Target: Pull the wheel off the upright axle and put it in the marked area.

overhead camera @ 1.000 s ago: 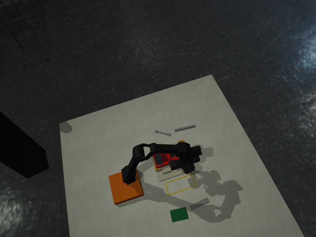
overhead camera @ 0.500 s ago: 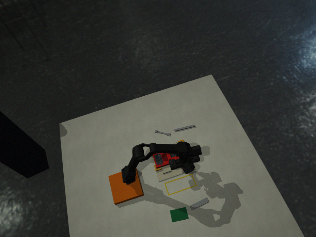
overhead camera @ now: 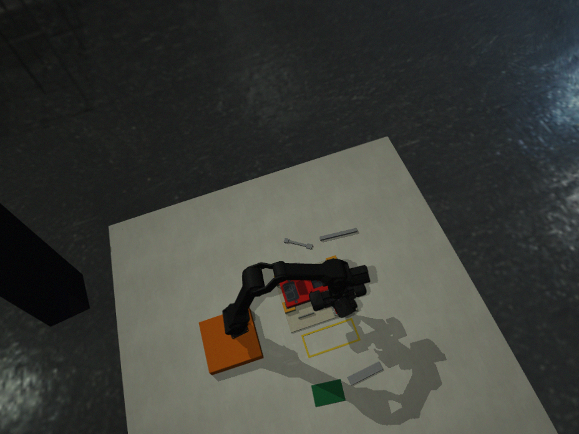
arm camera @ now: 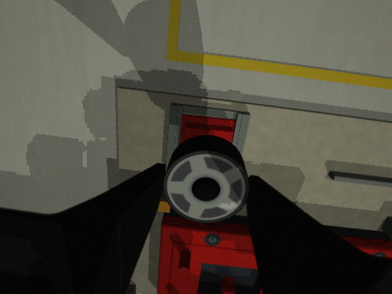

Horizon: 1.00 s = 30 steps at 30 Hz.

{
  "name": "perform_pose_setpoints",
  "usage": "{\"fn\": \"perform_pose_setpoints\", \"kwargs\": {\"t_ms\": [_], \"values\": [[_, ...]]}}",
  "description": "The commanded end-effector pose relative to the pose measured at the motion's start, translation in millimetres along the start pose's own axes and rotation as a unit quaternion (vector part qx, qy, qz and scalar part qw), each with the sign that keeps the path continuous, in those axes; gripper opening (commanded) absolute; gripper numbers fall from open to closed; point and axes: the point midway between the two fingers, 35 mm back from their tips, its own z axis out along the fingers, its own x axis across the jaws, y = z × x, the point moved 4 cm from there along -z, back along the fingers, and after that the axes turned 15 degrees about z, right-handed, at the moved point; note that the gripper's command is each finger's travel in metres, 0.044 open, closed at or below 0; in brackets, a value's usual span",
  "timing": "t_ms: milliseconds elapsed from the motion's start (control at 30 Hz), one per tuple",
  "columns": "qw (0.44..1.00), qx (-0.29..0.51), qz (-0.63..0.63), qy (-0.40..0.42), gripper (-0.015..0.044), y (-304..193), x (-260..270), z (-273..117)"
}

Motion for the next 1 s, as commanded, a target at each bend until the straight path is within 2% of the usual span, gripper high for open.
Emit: {"fn": "perform_pose_setpoints", "kwargs": {"t_ms": [0, 967], "values": [[1.0, 0.002, 0.0, 0.004, 0.0, -0.3, 1.0, -4.2], [1.0, 0.002, -0.001, 0.003, 0.0, -0.2, 0.8, -13.8]]}}
